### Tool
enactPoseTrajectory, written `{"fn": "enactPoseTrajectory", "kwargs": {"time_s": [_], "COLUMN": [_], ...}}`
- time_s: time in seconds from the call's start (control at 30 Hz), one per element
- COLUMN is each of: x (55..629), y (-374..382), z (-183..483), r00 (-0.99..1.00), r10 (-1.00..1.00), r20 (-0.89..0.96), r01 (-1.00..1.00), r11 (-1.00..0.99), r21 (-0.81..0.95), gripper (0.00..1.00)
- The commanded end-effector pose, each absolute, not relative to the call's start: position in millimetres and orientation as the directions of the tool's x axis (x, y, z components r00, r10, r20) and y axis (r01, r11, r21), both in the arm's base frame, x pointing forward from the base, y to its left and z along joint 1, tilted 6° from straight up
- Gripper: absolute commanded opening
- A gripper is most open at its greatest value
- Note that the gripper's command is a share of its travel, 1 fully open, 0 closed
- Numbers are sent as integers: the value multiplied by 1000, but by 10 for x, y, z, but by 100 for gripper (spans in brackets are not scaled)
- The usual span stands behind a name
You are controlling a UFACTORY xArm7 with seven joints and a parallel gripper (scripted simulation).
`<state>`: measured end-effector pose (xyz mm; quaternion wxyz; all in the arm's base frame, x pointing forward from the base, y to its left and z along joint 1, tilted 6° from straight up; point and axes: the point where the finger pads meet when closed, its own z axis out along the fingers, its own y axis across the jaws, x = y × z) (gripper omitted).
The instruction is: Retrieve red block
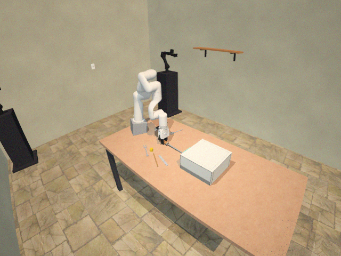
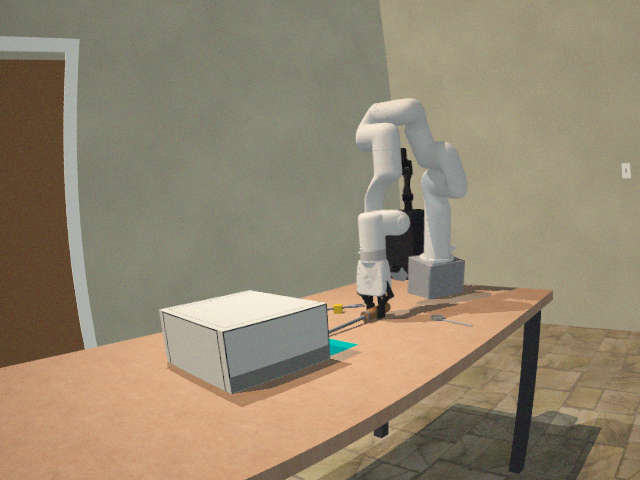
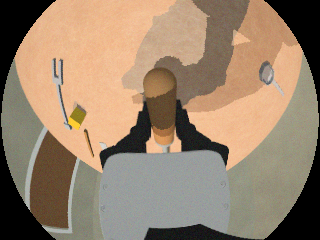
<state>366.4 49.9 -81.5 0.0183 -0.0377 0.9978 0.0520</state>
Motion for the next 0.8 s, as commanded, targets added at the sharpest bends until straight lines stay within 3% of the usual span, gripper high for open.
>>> {"fn": "enactPoseTrajectory", "kwargs": {"time_s": [0.0, 0.77], "x": [3661, 3478], "y": [533, 870], "z": [-803, -774], "r00": [-996, -996], "r10": [-73, -72], "r20": [-44, -44], "r01": [-78, -76], "r11": [992, 992], "r21": [102, 102], "gripper": [0, 0]}}
